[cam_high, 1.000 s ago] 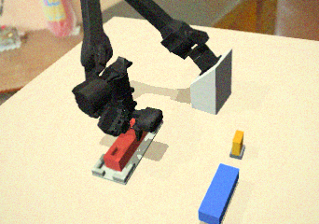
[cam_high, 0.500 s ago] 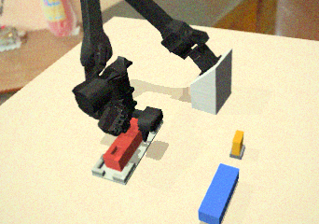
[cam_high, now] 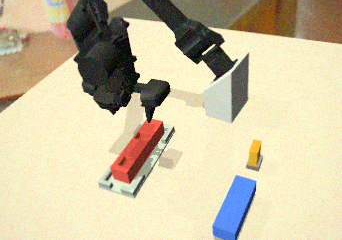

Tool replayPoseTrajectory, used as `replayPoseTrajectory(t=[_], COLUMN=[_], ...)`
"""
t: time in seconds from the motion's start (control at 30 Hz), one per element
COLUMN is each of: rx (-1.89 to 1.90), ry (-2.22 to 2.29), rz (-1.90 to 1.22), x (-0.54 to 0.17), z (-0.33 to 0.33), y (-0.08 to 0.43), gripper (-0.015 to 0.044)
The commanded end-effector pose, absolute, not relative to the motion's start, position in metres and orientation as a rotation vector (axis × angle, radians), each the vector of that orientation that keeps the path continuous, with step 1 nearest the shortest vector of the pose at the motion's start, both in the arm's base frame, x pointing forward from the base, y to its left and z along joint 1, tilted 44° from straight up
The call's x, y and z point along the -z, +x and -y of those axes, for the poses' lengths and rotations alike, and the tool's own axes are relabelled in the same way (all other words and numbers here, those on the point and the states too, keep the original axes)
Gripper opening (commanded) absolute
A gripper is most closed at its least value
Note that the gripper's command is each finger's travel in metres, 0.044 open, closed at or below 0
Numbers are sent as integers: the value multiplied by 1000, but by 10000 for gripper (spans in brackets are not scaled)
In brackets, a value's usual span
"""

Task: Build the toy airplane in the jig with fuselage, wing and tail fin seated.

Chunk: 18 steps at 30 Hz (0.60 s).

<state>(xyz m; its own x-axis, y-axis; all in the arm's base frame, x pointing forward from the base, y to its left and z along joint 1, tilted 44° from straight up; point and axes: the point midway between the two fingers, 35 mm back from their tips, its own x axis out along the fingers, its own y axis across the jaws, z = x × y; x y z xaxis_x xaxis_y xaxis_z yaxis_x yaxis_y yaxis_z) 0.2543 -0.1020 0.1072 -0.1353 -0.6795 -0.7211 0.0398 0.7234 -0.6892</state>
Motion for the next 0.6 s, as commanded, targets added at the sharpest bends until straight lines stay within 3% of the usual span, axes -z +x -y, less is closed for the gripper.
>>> replayPoseTrajectory(t=[0.0,0.2,0.57], rx=[680,706,656], ry=[-521,-489,-474], rz=[-1603,-1585,-1583], x=[-113,-104,-2], z=[97,96,-4], y=[254,261,339], gripper=[440,440,440])
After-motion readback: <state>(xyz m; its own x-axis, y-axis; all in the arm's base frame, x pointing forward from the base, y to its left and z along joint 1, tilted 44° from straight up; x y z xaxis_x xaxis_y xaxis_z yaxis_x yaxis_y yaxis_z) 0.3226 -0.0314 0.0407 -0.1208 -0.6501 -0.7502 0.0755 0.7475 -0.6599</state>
